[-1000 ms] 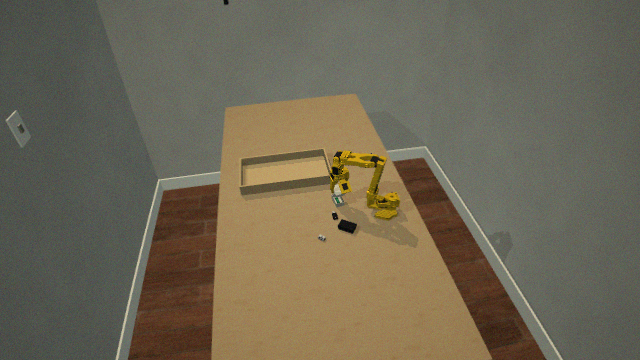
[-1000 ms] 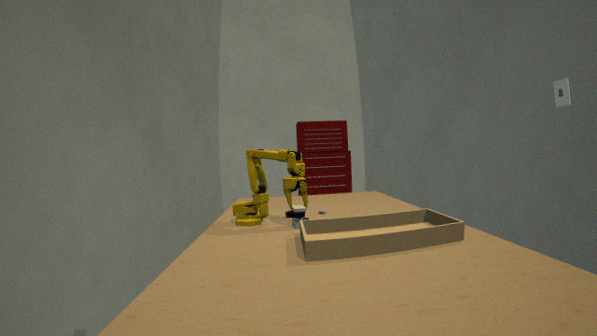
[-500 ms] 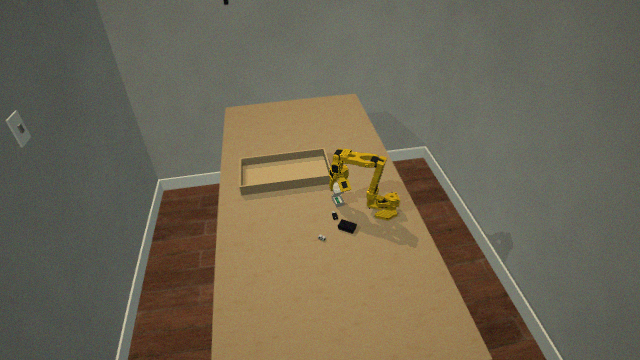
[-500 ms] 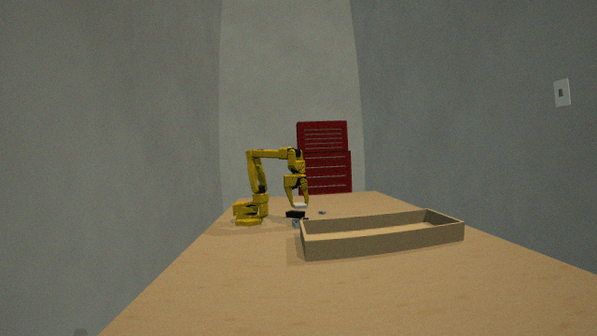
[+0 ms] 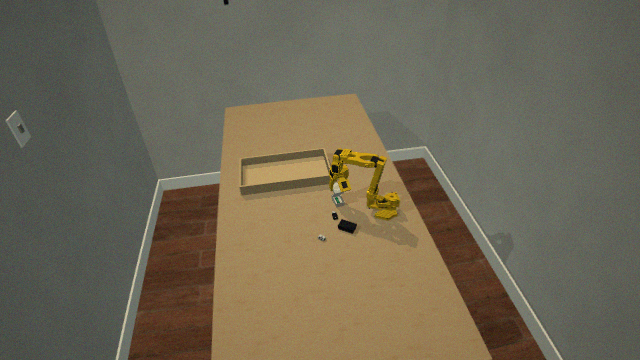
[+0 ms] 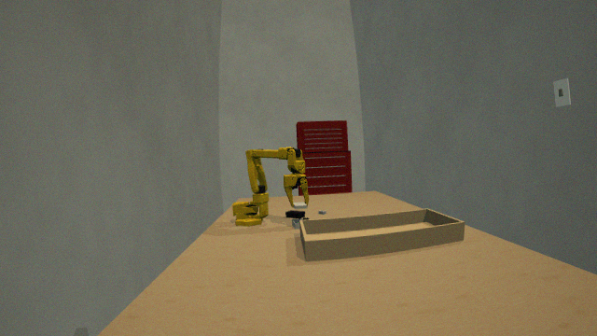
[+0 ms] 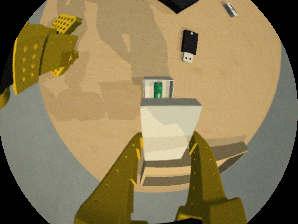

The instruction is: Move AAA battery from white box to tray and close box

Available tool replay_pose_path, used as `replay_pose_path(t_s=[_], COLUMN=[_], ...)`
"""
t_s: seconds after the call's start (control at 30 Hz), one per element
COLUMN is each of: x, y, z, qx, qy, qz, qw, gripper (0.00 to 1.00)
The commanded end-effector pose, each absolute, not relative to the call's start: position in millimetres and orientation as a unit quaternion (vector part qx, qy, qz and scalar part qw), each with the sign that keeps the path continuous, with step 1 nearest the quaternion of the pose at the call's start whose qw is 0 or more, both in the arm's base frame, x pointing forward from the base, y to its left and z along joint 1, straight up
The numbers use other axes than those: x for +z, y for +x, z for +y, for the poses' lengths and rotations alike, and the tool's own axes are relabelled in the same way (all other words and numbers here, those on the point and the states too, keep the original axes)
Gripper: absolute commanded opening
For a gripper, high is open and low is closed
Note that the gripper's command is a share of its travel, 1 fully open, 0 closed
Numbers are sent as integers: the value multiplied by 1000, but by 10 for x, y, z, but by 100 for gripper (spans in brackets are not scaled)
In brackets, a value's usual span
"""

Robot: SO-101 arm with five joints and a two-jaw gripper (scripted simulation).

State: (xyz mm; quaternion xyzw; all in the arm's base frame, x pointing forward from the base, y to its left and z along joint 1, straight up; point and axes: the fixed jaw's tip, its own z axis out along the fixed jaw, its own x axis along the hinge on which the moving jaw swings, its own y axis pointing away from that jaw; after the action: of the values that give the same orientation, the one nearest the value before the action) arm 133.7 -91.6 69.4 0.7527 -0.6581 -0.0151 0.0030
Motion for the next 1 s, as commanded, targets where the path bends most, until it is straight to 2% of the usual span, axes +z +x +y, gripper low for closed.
replay_pose_path(t_s=[0.0,0.97], x=[746,698], y=[1373,1357], z=[-922,-912], qx=[0,0], qy=[756,756], qz=[-655,-655], qw=[0,0], gripper=[20,20])
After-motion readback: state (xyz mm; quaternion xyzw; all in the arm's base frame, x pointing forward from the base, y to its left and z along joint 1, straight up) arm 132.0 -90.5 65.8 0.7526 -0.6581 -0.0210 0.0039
